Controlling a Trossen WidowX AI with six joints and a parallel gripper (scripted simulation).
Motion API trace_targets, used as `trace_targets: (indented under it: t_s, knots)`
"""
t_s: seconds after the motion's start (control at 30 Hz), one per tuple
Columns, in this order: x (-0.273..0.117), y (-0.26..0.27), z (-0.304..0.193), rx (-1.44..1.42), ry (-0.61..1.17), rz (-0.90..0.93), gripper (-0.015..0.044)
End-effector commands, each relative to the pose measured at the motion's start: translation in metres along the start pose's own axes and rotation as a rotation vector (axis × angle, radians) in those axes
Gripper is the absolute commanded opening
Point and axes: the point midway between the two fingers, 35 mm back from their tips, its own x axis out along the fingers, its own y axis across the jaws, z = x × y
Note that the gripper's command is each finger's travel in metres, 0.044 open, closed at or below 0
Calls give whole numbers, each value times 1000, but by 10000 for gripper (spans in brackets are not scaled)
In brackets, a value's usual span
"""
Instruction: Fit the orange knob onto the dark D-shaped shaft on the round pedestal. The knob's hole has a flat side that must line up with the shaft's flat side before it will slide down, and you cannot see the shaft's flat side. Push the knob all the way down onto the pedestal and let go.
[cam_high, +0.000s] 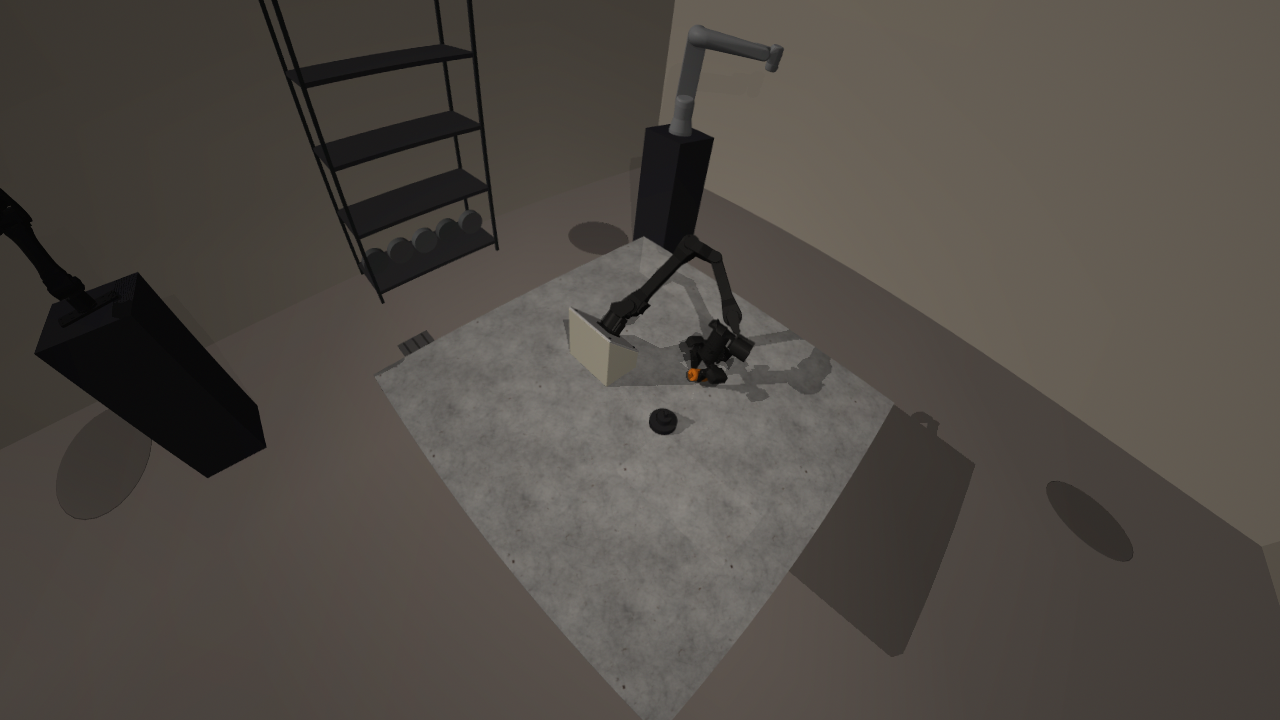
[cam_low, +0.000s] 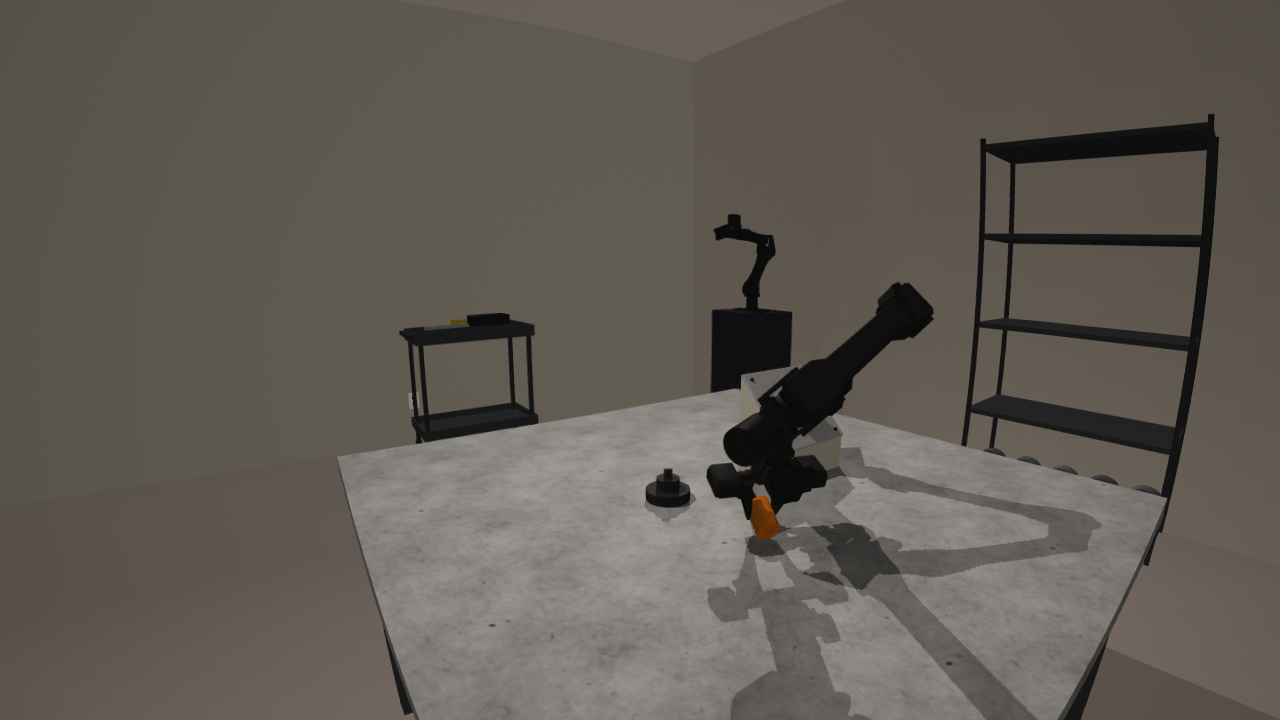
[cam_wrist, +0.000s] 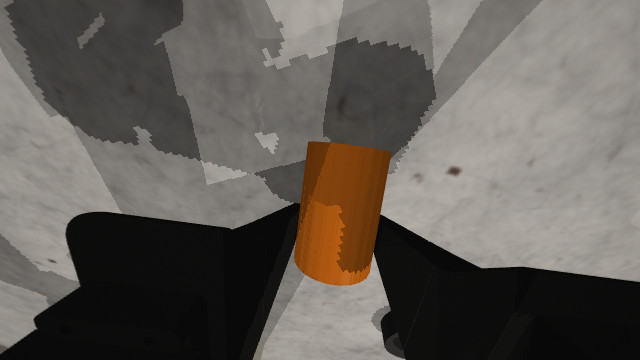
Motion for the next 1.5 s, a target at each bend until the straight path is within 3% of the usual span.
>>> trace_targets:
  t_s: [0.0, 1.17, 1.47]
  knots:
    - [-3, 0, 4, -2, 70, 0, 179]
    - [-13, 0, 42, -4, 672, 1, 179]
    - [-14, 1, 45, -6, 686, -3, 179]
